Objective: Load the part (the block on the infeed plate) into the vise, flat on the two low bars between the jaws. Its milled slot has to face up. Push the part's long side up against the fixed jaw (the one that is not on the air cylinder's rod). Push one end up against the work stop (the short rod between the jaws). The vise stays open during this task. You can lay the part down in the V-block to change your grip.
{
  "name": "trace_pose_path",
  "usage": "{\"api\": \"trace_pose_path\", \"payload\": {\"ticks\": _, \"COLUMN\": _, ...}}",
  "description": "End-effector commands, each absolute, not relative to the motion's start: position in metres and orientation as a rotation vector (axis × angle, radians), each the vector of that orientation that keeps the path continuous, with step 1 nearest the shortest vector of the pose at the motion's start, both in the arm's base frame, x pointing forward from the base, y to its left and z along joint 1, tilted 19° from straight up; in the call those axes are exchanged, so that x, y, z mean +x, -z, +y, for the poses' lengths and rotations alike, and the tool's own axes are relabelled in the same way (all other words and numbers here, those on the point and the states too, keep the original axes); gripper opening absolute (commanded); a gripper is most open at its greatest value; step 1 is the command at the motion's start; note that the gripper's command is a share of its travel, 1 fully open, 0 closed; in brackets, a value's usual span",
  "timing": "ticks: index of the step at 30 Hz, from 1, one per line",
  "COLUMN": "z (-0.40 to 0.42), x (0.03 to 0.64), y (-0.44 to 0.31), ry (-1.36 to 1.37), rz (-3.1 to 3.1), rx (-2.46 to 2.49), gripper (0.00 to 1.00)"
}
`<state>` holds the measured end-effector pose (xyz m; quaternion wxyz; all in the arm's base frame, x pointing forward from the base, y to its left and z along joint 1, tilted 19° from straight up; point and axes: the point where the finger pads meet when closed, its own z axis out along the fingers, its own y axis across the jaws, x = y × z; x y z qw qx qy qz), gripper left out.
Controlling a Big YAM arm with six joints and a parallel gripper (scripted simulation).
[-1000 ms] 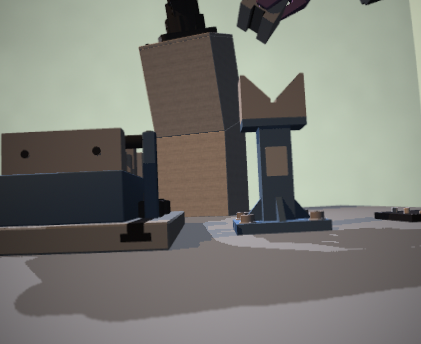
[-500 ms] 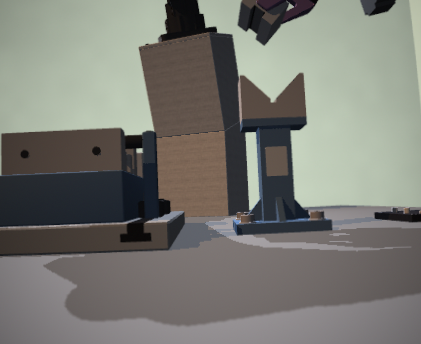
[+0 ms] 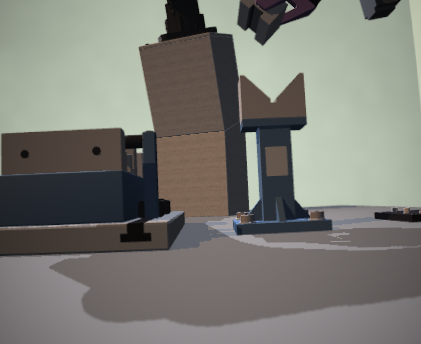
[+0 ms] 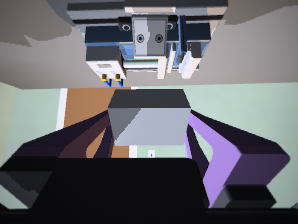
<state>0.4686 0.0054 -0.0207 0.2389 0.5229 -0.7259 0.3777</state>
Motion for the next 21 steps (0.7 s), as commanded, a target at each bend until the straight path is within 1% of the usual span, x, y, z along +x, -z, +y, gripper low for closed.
{"api": "trace_pose_path", "payload": {"ticks": 1, "z": 0.0169, "x": 0.4782, "y": 0.0126, "ry": -1.067, "rz": -1.995, "rx": 1.431, "gripper": 0.0}}
{"api": "trace_pose_path", "payload": {"ticks": 21, "z": 0.0167, "x": 0.4773, "y": 0.0115, "ry": -1.071, "rz": -1.99, "rx": 1.427, "gripper": 0.0}}
